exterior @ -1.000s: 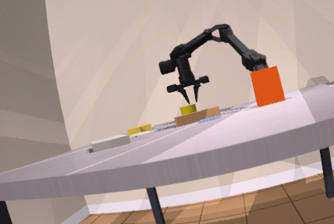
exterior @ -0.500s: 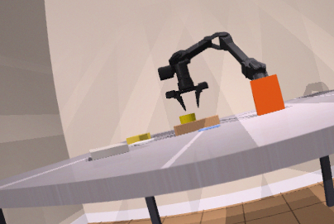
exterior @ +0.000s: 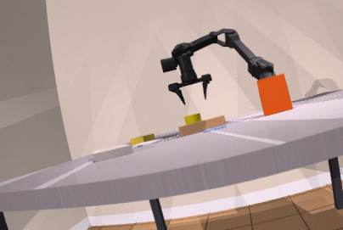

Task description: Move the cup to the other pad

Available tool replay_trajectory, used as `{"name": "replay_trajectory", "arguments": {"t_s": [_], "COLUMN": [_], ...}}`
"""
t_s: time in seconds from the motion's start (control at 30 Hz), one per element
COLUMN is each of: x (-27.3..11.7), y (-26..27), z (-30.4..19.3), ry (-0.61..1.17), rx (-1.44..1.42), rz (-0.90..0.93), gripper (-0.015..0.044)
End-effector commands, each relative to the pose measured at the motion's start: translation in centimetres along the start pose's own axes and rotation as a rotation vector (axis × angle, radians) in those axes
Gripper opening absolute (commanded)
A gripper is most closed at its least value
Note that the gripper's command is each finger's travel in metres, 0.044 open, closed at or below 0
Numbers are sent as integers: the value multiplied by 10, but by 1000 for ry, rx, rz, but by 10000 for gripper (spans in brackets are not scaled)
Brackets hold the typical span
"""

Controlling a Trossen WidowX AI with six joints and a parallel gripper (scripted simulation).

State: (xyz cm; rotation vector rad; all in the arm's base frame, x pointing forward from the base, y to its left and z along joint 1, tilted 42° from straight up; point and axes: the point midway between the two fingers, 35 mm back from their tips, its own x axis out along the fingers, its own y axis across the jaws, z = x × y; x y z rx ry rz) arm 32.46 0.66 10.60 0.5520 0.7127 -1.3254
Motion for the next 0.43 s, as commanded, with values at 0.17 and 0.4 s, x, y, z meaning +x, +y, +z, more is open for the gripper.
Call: {"name": "replay_trajectory", "arguments": {"t_s": [0.17,0.4], "x": [-31,-27], "y": [0,0], "z": [1,1], "ry": [7,2], "rx": [7,3], "rz": [6,8], "gripper": [440,440]}}
